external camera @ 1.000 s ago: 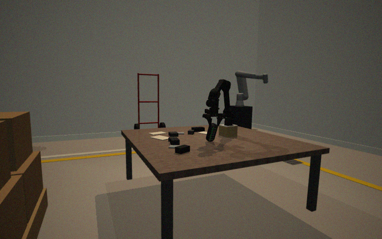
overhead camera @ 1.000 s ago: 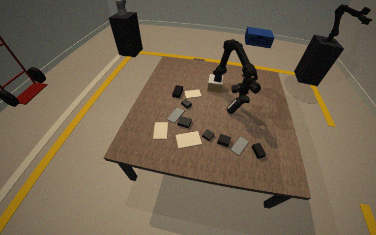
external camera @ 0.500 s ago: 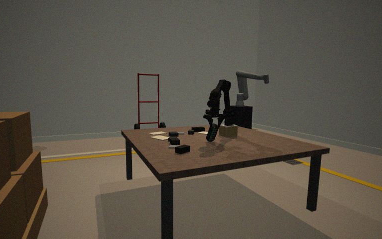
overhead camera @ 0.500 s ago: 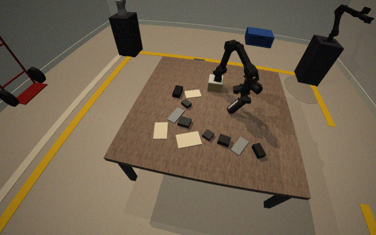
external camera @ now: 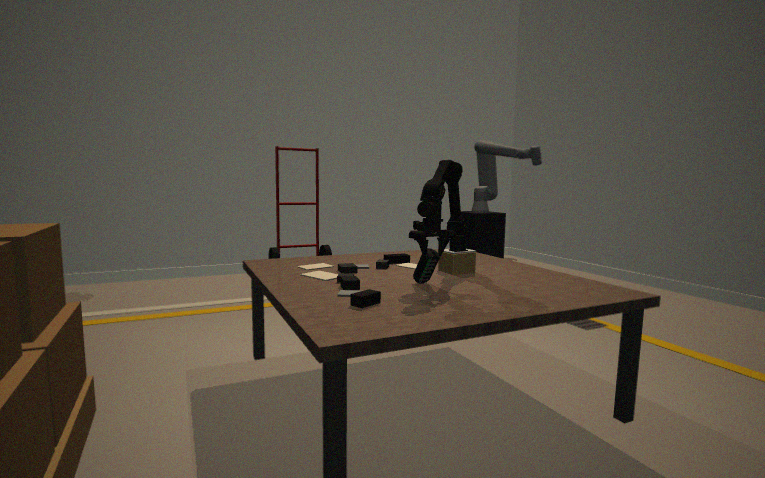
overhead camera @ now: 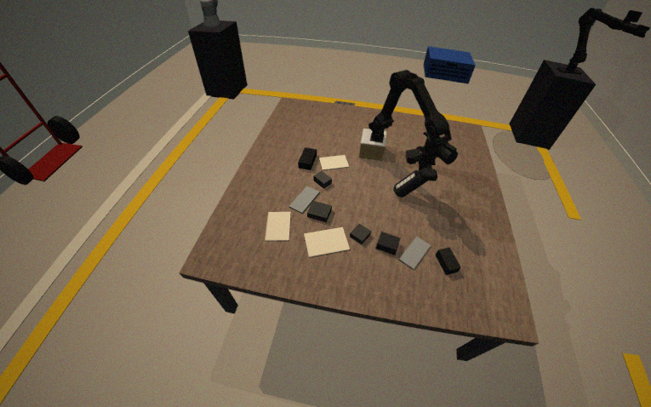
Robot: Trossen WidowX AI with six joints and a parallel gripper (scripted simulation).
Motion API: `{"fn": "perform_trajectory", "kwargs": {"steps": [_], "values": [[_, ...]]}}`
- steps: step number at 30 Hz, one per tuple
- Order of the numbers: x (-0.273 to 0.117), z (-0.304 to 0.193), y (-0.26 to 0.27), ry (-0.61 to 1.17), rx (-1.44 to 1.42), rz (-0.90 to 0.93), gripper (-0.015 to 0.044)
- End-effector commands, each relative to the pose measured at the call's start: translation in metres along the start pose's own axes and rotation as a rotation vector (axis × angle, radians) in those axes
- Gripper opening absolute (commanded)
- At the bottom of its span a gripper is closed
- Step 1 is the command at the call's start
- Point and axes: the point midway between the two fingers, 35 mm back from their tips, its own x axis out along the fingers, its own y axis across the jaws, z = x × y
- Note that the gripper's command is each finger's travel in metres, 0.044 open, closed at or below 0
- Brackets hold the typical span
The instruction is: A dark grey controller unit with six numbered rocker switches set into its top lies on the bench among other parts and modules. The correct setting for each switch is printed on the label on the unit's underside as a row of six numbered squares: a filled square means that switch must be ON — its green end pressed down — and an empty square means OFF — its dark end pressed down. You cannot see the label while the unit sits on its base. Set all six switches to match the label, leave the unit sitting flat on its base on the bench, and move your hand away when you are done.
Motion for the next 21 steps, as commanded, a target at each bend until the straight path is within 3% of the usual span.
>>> {"fn": "perform_trajectory", "kwargs": {"steps": [1, 21], "values": [[0.007, -0.001, -0.001, -0.008, 0.008, -0.014, 0.0338], [0.016, -0.014, -0.001, -0.007, 0.008, -0.014, 0.0338]]}}
